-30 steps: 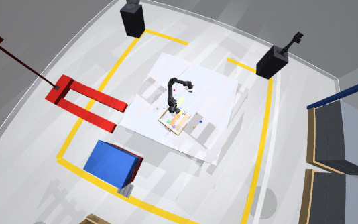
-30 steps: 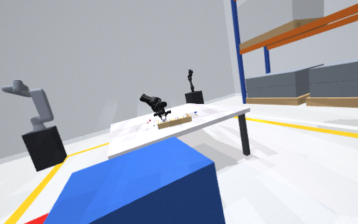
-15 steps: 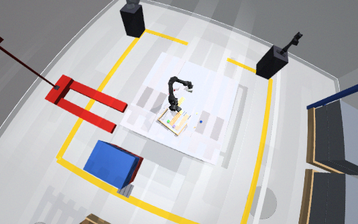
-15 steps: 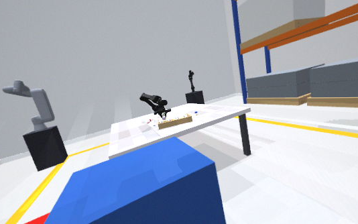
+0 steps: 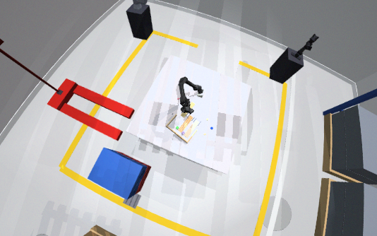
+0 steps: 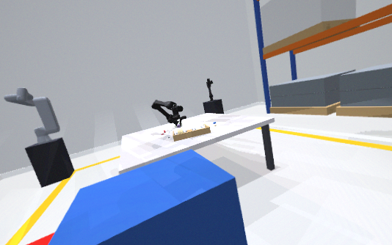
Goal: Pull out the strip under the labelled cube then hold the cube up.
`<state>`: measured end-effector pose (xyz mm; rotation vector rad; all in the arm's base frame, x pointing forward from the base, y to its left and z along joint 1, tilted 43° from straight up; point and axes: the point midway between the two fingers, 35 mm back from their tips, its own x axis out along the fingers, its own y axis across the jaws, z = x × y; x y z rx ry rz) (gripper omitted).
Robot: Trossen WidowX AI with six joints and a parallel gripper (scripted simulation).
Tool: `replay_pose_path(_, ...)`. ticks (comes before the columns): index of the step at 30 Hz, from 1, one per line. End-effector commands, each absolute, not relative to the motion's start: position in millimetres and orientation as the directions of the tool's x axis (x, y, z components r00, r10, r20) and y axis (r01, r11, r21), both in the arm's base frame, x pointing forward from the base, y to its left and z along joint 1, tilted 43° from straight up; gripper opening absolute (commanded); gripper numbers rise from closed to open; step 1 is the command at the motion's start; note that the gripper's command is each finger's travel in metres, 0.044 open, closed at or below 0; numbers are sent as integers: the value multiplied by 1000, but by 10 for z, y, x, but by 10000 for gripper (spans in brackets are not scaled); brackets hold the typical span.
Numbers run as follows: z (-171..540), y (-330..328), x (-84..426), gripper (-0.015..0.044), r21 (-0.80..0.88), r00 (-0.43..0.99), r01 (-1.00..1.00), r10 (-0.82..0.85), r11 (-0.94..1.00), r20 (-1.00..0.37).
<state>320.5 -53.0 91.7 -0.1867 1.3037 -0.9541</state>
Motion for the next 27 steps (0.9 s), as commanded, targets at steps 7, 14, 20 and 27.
replay_pose_path(7, 851, -445, 2909, 0, -609, -43, 489, -681, 624, -731)
replay_pose_path(14, 1056, -250, 2926, 0, -609, -43, 489, -679, 625, -732)
replay_pose_path(20, 1112, -199, 2925, 0, -609, -43, 489, -680, 625, -732)
replay_pose_path(27, 1112, -199, 2925, 0, -609, -43, 489, -680, 625, -732)
